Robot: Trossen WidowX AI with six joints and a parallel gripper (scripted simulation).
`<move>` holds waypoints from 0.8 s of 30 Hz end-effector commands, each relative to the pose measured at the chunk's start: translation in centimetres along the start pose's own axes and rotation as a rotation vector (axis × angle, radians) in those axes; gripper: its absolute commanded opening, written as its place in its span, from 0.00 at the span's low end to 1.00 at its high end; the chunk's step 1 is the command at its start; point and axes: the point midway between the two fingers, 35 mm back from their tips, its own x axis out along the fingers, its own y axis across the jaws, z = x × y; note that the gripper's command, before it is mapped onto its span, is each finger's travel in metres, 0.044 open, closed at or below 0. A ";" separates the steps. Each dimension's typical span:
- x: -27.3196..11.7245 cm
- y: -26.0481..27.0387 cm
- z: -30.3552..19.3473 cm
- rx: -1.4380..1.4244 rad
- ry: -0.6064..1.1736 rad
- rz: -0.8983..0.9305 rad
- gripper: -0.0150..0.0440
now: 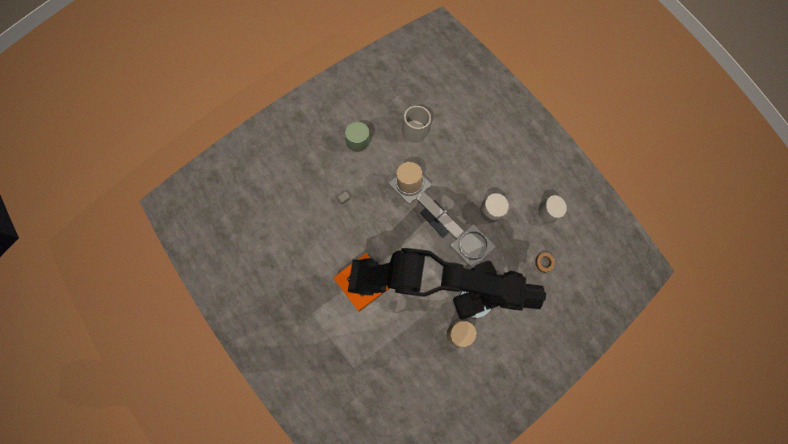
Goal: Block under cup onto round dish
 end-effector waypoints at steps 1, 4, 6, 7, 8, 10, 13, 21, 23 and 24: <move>2.1 0.4 0.1 -0.005 -0.005 0.017 0.25; 2.4 0.4 0.1 -0.005 -0.005 0.017 0.25; 2.4 0.4 0.1 -0.005 -0.005 0.017 0.25; 2.5 0.4 0.1 -0.005 -0.005 0.017 0.25; 2.6 0.4 0.1 -0.005 -0.005 0.017 0.25; 2.8 0.4 0.1 -0.005 -0.005 0.017 0.25; 3.2 0.4 0.1 -0.005 -0.005 0.017 0.25; 4.4 0.5 0.1 -0.005 -0.005 0.017 0.25; 3.9 0.3 0.1 0.000 -0.005 0.009 0.30; 3.9 0.3 0.1 0.000 -0.005 0.009 0.34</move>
